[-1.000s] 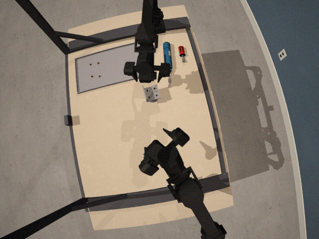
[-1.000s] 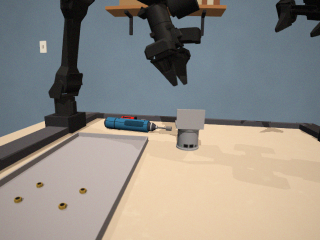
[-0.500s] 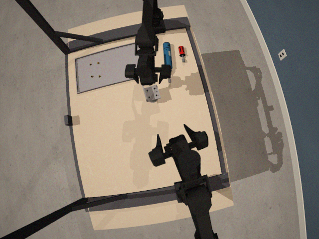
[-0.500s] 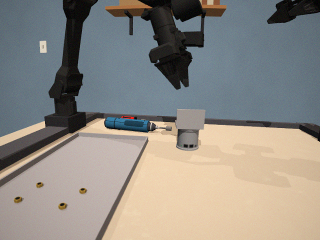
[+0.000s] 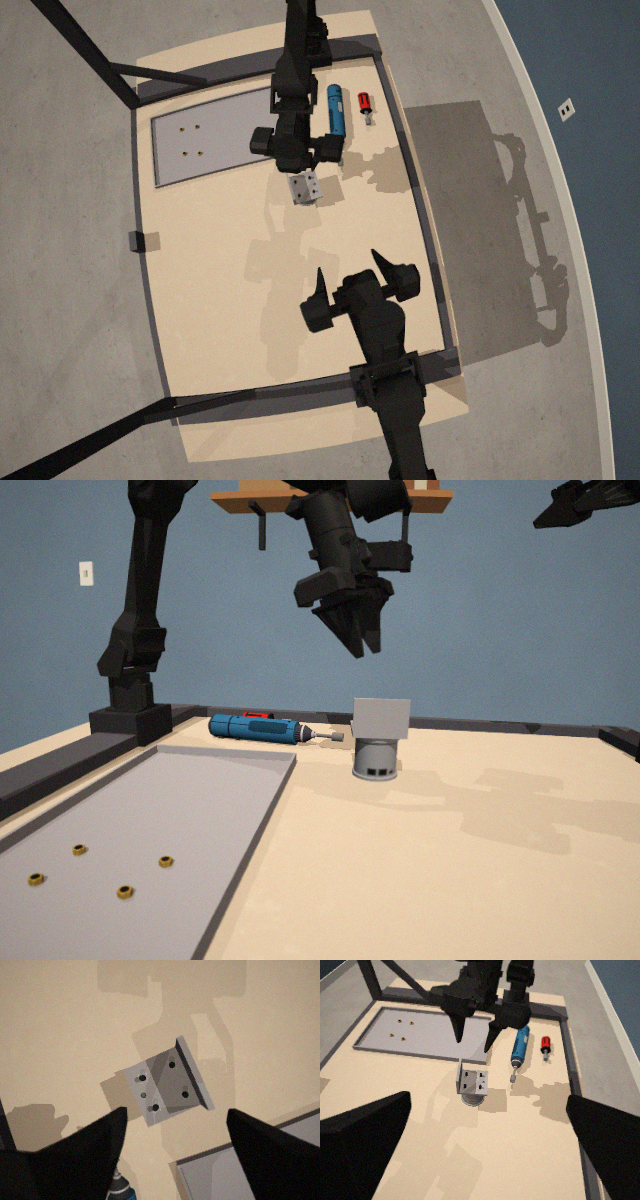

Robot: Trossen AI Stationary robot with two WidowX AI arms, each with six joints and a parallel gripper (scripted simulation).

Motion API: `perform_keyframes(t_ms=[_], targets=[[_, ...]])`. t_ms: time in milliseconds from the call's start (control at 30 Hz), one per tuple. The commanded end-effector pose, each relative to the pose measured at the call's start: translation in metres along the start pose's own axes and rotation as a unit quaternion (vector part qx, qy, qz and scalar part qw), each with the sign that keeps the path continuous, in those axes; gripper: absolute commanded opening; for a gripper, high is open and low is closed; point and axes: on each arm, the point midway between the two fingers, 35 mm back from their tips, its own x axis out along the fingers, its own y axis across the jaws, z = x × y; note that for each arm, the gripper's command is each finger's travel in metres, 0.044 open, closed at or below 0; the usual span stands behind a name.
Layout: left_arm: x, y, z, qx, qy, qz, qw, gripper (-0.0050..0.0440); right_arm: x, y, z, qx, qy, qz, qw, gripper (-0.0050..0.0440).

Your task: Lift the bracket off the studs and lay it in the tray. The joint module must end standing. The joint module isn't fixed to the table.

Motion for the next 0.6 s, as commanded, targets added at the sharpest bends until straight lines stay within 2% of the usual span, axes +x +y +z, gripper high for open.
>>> perform_keyframes(t_ms=[0, 100, 267, 333, 567], targets=[[-0.002, -0.002, 0.009, 0.108, 0.005, -0.002, 0.994, 0.0200, -0.004, 0.000, 0.004, 0.000, -0.008, 0.000, 1.000, 0.0440], [-0.001, -0.003, 0.012, 0.178, 0.013, -0.005, 0.984, 0.0130, -0.004, 0.000, 0.004, 0.000, -0.008, 0.000, 1.000, 0.0440], [0.002, -0.003, 0.015, 0.286, 0.024, -0.013, 0.958, 0.0130, -0.004, 0.000, 0.004, 0.000, -0.008, 0.000, 1.000, 0.0440], [0.002, -0.003, 0.015, 0.286, 0.024, -0.013, 0.958, 0.0130, -0.004, 0.000, 0.004, 0.000, -0.008, 0.000, 1.000, 0.0440], [0.007, -0.006, 0.020, 0.448, 0.038, -0.028, 0.893, 0.0130, -0.004, 0.000, 0.004, 0.000, -0.008, 0.000, 1.000, 0.0440]])
